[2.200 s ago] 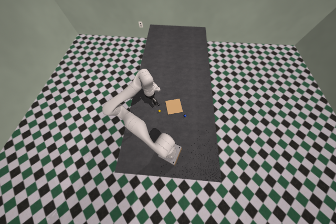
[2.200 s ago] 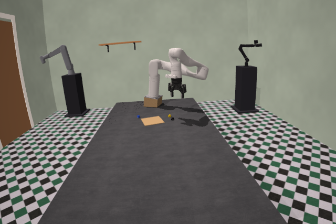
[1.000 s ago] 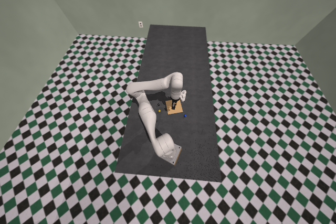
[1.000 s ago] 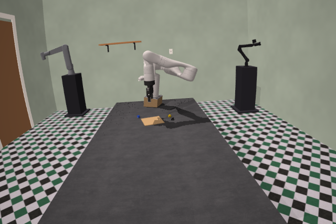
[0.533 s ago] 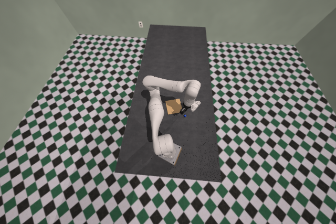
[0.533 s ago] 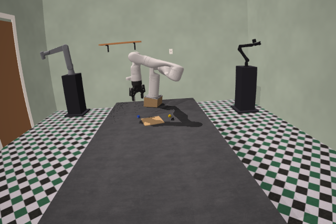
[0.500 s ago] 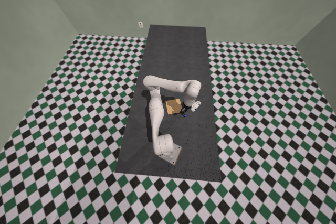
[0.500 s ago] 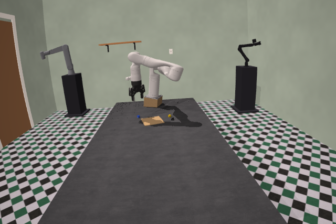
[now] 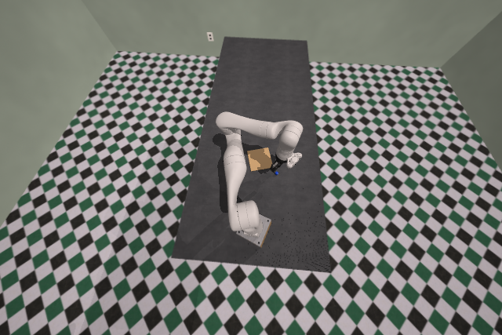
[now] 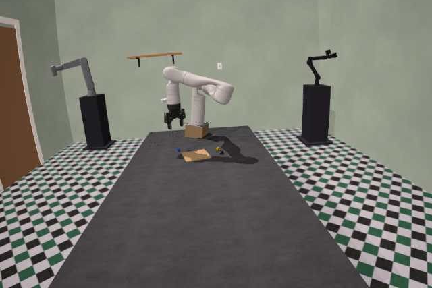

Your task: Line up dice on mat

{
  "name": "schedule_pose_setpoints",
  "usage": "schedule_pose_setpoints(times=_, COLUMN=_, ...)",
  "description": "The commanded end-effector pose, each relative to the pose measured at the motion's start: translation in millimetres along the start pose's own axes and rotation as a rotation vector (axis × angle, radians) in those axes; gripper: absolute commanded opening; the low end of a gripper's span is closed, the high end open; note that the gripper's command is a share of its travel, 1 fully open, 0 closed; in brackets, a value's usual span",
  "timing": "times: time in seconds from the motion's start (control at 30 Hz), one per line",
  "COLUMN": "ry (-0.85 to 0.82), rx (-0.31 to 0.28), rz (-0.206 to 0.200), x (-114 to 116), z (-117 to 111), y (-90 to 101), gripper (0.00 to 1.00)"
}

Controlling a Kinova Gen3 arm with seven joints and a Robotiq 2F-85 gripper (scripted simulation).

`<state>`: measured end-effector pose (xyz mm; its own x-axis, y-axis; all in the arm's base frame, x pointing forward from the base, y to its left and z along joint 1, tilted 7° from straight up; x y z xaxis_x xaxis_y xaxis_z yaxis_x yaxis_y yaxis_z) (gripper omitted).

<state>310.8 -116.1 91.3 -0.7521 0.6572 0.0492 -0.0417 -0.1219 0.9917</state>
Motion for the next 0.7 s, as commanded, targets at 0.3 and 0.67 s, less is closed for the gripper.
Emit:
schedule_pose_setpoints(times=0.3, ry=0.001, rx=-0.001, rz=-0.001, x=-1, z=1, y=-32.1, gripper=1.0)
schedule_pose_setpoints(times=0.67, ry=0.0, rx=0.0, rz=-0.001, x=-1, z=0, y=-53.1, gripper=0.31)
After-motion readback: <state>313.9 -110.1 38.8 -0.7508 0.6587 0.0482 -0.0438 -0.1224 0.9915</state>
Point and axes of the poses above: the point where the finger pads meet when closed, its own y axis back along the fingers, its own x axis across the jaws, z = x × y, the point moved 3 cm from there along y, back along the fingers, and after that the axes turned 3 degrees about -y, right-handed, at the moved point
